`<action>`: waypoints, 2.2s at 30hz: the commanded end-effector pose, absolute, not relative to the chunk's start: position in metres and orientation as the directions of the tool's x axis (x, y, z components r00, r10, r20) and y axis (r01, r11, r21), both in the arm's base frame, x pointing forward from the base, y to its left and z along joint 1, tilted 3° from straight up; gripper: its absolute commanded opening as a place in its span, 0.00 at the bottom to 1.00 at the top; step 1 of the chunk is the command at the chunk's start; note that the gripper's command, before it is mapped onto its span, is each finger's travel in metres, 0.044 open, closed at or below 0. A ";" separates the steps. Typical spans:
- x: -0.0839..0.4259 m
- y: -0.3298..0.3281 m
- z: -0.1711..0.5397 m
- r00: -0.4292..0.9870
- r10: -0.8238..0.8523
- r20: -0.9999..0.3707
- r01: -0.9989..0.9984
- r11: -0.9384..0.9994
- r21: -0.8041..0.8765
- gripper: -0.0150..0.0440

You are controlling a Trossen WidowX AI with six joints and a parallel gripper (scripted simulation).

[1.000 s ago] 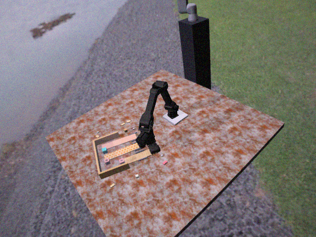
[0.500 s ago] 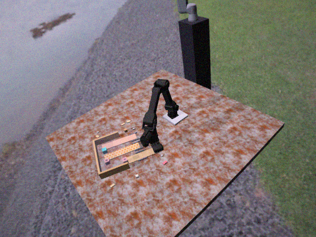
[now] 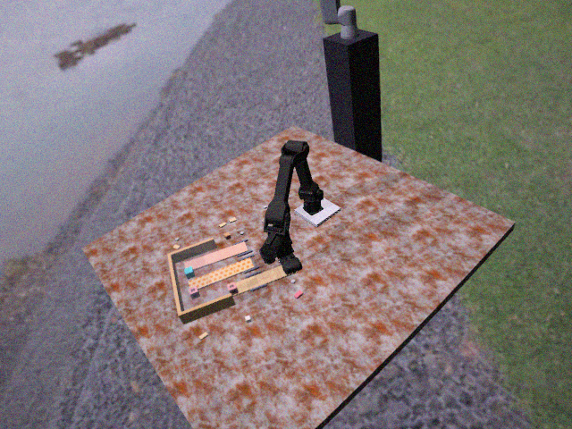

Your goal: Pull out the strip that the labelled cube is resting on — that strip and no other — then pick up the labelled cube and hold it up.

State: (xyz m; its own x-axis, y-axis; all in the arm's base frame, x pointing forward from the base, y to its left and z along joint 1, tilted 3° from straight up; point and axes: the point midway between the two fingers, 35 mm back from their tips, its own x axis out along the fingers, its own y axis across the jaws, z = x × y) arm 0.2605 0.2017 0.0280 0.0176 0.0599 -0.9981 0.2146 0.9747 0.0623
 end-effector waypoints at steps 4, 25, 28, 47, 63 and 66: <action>0.243 0.204 0.022 -0.008 0.050 -0.999 0.209 0.977 0.047 0.25; 0.213 0.210 0.022 -0.011 0.051 -0.999 0.209 0.977 0.047 0.25; 0.213 0.210 0.022 -0.011 0.051 -0.999 0.209 0.977 0.047 0.25; 0.244 0.208 0.070 -0.008 0.050 -0.999 0.221 0.974 0.047 0.43; 0.306 0.198 0.082 -0.003 0.049 -0.999 0.221 0.974 0.048 1.00; 0.318 0.196 0.084 -0.002 0.049 -0.999 0.221 0.974 0.048 1.00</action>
State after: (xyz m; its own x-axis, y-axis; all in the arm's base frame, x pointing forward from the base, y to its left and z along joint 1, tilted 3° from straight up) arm 0.3064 0.1984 0.0851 0.0077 0.0518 -0.9986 0.2226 0.9735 0.0522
